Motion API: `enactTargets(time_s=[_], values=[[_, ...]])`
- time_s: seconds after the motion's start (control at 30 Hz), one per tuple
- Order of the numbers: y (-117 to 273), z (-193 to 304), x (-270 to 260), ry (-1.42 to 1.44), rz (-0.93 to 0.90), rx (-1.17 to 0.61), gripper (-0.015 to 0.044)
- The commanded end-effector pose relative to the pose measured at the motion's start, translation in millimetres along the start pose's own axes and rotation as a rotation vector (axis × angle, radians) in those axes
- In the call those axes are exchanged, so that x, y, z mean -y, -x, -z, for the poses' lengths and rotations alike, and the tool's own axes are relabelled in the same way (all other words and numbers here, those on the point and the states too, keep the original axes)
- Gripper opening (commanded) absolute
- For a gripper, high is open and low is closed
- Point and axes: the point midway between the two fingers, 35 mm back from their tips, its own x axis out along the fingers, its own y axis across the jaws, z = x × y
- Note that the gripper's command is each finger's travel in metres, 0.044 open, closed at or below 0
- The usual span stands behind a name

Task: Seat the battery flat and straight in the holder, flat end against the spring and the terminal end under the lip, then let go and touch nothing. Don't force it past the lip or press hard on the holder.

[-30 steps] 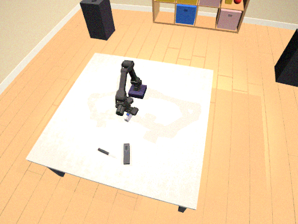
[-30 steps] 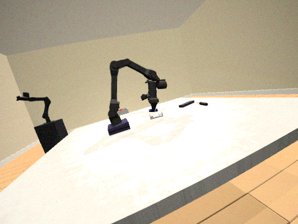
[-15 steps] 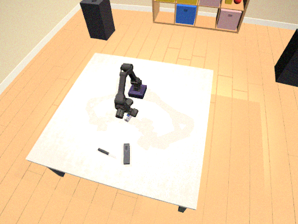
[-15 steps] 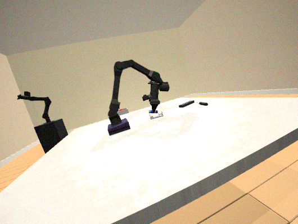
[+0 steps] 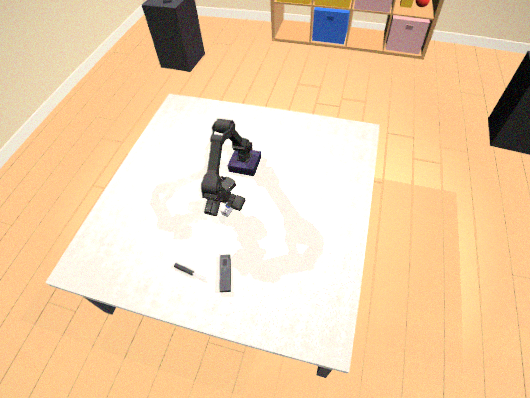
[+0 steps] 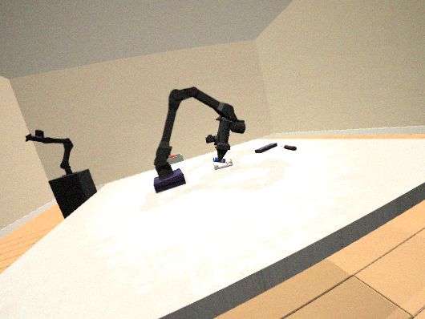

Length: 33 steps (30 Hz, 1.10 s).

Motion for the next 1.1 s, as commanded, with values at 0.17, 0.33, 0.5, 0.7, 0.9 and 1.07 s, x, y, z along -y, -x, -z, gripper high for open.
enactTargets(time_s=[0.17, 0.33, 0.5, 0.7, 0.9, 1.07], values=[[-4, 4, 1, 0.005, 0.002, 0.066, 0.0077], [-6, 6, 1, 0.005, 0.002, 0.100, 0.0077], [-7, 7, 1, 0.005, -0.002, 0.123, 0.0077], [-7, 10, 1, 0.005, -0.005, 0.123, 0.0077], [-6, 14, 1, 0.005, -0.006, 0.122, 0.0077], [-5, 17, 1, 0.005, -0.007, 0.122, 0.0077]])
